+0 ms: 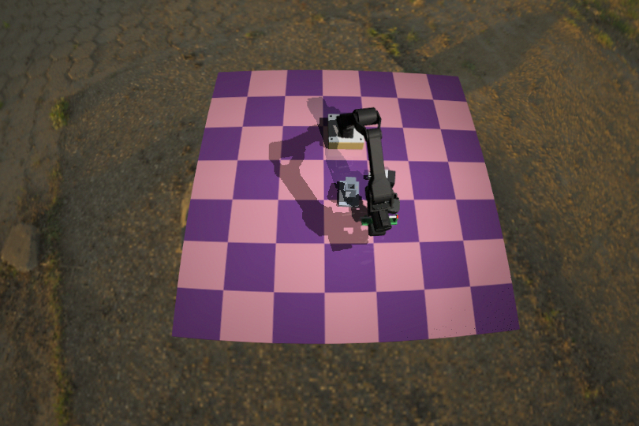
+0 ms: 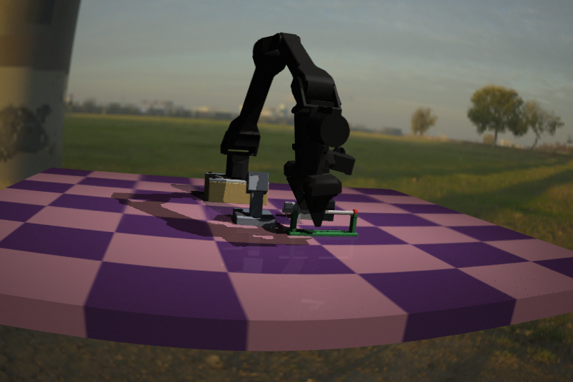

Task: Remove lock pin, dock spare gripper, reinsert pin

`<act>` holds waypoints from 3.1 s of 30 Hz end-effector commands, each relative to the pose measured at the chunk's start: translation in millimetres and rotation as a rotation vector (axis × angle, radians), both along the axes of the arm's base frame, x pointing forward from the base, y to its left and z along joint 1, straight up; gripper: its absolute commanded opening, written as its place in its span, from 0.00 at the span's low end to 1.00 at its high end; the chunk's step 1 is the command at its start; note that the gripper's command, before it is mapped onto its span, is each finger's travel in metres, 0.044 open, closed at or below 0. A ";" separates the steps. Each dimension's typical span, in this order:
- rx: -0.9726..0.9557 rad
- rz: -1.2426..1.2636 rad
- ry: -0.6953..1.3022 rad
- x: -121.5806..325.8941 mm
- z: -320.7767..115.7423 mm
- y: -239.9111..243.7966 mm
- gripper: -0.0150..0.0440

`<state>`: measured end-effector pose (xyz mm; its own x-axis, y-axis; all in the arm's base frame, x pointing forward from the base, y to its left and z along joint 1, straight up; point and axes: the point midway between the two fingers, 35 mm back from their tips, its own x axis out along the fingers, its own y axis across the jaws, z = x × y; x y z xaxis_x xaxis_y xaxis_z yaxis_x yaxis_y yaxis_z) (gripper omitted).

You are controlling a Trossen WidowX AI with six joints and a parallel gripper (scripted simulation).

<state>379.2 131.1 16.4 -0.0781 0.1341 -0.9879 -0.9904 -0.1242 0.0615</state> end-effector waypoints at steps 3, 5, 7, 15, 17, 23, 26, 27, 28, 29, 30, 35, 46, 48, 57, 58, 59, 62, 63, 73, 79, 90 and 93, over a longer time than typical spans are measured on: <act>-0.001 0.000 0.003 -1.2 13.6 -0.3 1.00; -0.003 0.000 0.009 -2.7 16.8 -0.8 1.00; -0.004 0.000 0.015 -4.2 19.9 -1.2 1.00; -0.011 0.000 0.040 -10.1 32.4 -2.9 1.00; -0.013 0.000 0.047 -11.5 35.6 -3.3 1.00; -0.019 0.000 0.065 -15.7 45.1 -4.5 1.00; -0.021 0.000 0.075 -17.8 50.4 -5.1 1.00; -0.022 0.000 0.077 -18.3 51.7 -5.2 1.00; -0.023 0.000 0.081 -19.1 53.8 -5.4 1.00; -0.024 0.000 0.083 -19.6 55.1 -5.6 1.00; -0.025 0.000 0.086 -20.4 57.2 -5.8 1.00; -0.028 0.000 0.100 -23.3 65.4 -6.6 1.00; -0.036 -0.001 0.128 -29.2 75.5 -8.3 1.00; -0.035 -0.004 0.123 -29.0 82.4 -8.3 1.00; -0.021 -0.034 0.088 -32.6 135.2 -9.5 1.00; -0.021 -0.034 0.088 -32.6 135.2 -9.5 1.00; -0.021 -0.034 0.088 -32.6 135.2 -9.5 1.00; -0.093 -0.043 0.113 -48.2 123.3 3.6 1.00; -0.140 -0.055 0.122 -59.6 120.1 12.1 1.00; -0.594 -0.159 -0.040 -169.8 98.2 55.2 1.00; -0.641 -0.170 -0.097 -182.8 96.7 56.3 1.00; -0.640 -0.170 -0.096 -183.4 51.8 63.2 1.00; -0.640 -0.170 -0.096 -183.8 31.3 62.9 1.00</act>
